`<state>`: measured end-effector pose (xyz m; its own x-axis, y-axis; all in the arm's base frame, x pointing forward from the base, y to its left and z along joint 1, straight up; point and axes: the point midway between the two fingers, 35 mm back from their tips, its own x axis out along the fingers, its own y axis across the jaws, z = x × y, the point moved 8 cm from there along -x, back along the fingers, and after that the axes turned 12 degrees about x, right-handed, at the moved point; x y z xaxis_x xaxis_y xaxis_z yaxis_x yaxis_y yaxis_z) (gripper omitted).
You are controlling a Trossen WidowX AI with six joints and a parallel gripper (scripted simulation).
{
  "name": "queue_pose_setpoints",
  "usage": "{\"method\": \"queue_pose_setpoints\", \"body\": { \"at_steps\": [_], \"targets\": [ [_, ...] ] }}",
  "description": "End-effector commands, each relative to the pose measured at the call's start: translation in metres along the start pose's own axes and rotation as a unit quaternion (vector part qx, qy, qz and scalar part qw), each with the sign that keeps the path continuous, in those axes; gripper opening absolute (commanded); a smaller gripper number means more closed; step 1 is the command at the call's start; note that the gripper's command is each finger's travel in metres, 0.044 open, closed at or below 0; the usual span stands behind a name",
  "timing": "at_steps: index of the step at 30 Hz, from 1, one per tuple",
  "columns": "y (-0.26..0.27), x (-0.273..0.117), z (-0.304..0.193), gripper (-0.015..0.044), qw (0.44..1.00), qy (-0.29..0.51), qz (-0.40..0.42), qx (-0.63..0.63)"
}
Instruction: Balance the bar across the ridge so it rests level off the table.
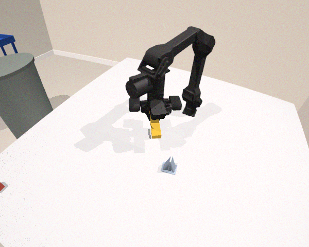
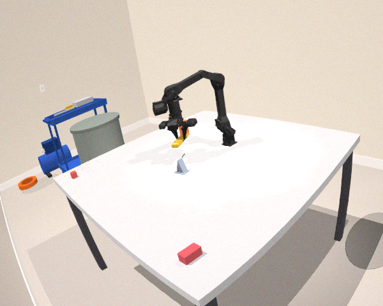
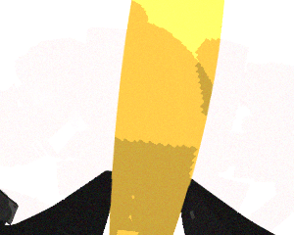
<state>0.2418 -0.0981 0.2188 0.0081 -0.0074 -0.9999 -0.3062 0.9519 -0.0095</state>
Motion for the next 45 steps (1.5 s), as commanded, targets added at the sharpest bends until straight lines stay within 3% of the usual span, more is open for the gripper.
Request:
{"method": "queue_pose_setpoints", "body": {
  "at_steps": [1, 9, 27, 45],
  "targets": [
    [0.001, -0.013, -0.001, 0.0, 1.0, -0.008, -0.004, 0.002],
    [0.003, -0.027, -0.001, 0.0, 1.0, -0.008, -0.004, -0.005],
    [0.014, -0.036, 0.058, 0.0, 0.981, -0.01, -0.005, -0.194],
    [0.046, -0.038, 0.114, 0.0, 0.927, -0.012, -0.006, -0.375]
  ]
}}
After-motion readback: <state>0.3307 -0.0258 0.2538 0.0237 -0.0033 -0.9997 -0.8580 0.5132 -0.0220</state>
